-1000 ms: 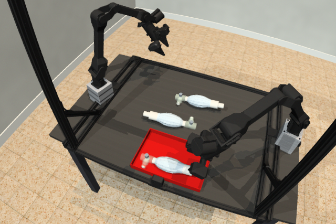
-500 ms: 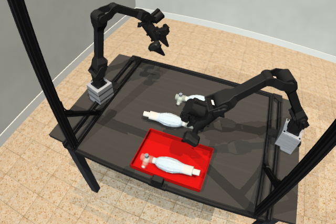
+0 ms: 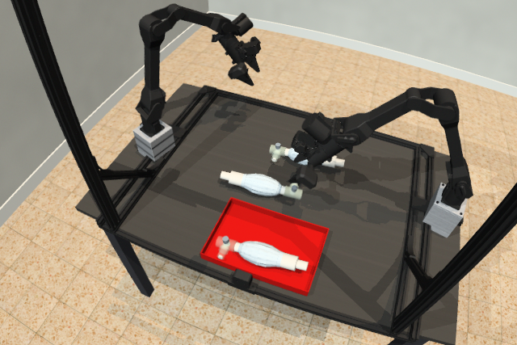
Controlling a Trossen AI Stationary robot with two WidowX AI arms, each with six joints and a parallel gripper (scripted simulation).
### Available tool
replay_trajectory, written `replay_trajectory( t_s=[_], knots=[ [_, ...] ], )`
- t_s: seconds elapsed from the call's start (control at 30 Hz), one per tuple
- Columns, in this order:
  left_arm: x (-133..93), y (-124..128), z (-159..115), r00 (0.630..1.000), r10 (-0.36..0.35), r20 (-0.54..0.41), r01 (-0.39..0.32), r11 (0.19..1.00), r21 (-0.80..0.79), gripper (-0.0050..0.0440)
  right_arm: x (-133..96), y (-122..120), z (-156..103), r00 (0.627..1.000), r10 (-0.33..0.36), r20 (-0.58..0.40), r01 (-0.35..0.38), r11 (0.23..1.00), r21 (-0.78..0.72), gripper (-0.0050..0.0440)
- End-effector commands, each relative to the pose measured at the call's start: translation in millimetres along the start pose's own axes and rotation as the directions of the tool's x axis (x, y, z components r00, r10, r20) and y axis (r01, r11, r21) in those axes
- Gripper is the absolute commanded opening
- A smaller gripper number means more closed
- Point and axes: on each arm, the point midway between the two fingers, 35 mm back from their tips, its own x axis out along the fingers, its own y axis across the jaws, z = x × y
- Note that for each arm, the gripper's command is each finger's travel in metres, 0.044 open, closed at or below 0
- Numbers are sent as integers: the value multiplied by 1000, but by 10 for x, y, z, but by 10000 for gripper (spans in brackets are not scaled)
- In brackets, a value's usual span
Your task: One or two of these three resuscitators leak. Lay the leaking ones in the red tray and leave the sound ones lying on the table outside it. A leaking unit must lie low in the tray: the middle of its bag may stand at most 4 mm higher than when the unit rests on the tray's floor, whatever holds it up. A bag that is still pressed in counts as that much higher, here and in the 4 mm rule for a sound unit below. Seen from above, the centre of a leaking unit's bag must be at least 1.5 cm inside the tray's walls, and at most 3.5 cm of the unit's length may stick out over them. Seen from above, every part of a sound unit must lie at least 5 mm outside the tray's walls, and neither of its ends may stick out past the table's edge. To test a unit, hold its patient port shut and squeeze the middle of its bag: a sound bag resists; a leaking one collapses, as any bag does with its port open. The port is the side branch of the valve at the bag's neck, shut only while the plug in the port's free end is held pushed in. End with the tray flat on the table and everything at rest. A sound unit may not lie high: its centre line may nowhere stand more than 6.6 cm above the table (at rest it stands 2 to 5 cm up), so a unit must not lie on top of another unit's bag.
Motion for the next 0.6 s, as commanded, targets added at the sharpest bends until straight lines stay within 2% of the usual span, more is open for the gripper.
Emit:
replay_trajectory(
  t_s=[0.0,0.37,0.57],
  knots=[
    [-9,4,9,1000,2,4,-2,1000,2,440,-47,45,32,1000,15,20,-15,1000,-23,409],
    [779,-1089,514,995,-8,-95,9,1000,7,440,2,0,-1,1000,3,2,-3,1000,-2,409],
    [779,-1089,514,995,-8,-95,9,1000,7,440,2,0,-1,1000,3,2,-3,1000,-2,409]
  ],
)
